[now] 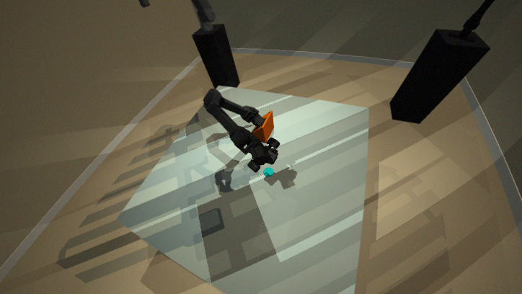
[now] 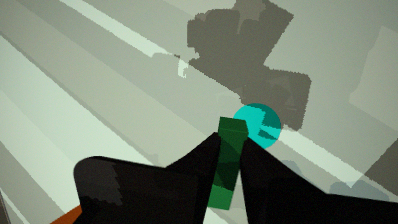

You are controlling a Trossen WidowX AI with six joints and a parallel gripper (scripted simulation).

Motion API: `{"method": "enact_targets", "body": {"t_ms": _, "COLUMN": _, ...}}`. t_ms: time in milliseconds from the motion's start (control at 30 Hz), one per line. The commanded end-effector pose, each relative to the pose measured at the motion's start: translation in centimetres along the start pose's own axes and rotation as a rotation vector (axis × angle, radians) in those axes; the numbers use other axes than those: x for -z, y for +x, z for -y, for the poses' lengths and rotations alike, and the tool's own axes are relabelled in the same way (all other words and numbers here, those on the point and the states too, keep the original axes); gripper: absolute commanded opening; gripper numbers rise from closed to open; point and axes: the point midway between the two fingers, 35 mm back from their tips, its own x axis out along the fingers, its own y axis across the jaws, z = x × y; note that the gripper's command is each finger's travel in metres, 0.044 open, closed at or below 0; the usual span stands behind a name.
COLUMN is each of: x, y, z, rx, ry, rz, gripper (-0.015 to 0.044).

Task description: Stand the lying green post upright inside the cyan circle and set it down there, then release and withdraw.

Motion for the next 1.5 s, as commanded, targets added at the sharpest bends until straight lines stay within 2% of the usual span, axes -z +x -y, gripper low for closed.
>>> {"method": "enact_targets", "body": {"t_ms": 0, "x": 0.0, "y": 0.0, "z": 0.0, "rx": -0.015, "ry": -0.002, "rz": 0.028, "gripper": 0.0023}}
{"method": "enact_targets", "body": {"t_ms": 1467, "x": -0.1, "y": 1.4, "z": -0.1, "rx": -0.144, "ry": -0.010, "rz": 0.326, "gripper": 0.0023}}
